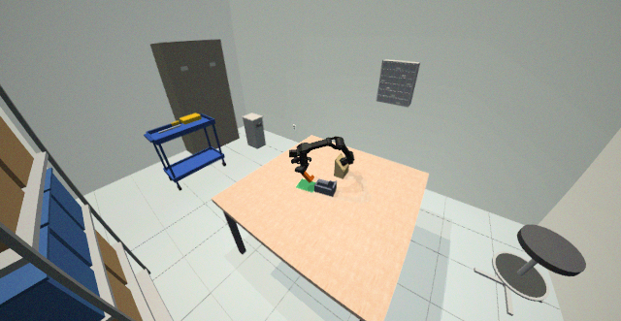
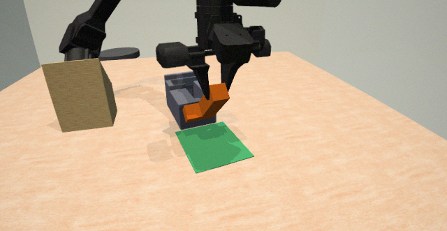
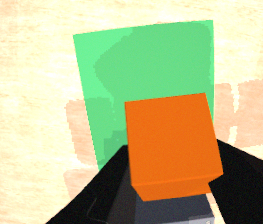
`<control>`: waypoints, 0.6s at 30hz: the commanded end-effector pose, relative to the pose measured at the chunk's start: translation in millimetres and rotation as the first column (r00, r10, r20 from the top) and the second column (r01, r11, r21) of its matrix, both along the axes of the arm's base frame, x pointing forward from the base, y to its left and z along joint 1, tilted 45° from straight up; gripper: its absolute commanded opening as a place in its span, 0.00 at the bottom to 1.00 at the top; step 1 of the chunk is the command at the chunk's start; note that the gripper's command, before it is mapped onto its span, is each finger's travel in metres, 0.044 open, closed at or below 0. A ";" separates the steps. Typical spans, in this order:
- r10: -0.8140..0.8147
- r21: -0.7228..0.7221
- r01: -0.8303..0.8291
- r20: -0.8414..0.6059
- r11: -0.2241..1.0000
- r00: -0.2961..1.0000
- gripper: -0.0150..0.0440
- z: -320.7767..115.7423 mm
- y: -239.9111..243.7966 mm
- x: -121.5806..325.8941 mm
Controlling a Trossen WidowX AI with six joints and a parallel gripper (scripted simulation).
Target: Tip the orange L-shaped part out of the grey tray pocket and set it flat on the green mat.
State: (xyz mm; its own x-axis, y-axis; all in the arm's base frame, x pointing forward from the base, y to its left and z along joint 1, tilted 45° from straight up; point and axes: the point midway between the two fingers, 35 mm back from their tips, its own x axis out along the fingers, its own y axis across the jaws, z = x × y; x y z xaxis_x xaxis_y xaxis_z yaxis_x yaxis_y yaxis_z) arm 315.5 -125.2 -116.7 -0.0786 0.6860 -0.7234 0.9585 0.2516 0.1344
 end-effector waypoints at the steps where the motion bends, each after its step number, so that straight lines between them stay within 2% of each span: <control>1: -0.002 0.006 0.002 -0.008 1.000 1.000 0.25 -5.9 7.9 -1.8; 18: -0.002 0.008 0.002 -0.007 1.000 1.000 0.25 -25.2 27.0 -4.0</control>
